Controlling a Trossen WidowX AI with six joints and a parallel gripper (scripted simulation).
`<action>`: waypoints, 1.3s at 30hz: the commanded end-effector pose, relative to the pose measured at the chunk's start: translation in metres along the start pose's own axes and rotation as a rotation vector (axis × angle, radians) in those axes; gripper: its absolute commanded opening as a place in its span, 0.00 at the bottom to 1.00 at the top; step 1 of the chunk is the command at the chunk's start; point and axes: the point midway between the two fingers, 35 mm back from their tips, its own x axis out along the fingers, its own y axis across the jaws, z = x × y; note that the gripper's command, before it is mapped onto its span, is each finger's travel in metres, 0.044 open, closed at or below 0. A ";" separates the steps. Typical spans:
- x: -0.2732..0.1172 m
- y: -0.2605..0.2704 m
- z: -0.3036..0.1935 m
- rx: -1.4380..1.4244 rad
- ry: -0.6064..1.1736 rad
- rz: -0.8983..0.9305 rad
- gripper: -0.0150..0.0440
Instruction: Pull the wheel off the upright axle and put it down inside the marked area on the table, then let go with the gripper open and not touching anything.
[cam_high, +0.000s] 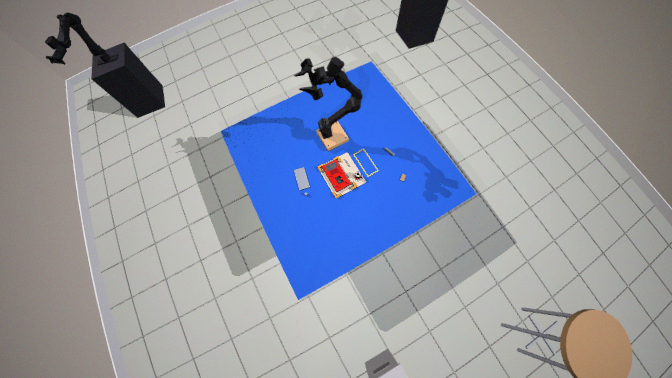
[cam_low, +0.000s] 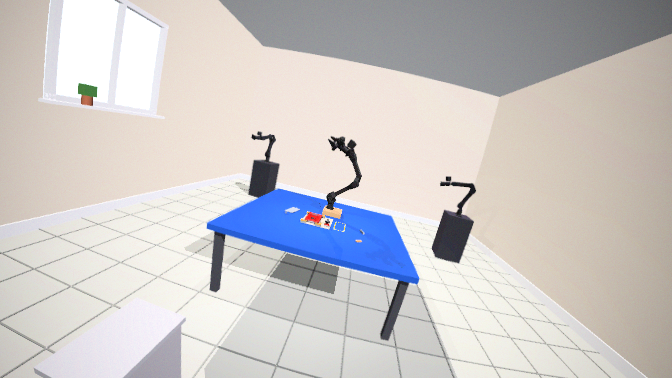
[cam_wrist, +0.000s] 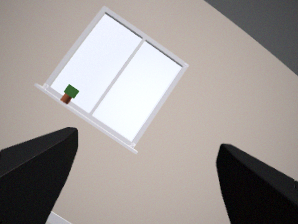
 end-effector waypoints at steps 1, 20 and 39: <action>0.036 0.019 -0.035 0.208 0.084 0.130 0.76; 0.091 0.194 -0.115 0.795 0.559 0.625 0.76; -0.033 0.412 -0.142 0.941 1.381 0.869 0.76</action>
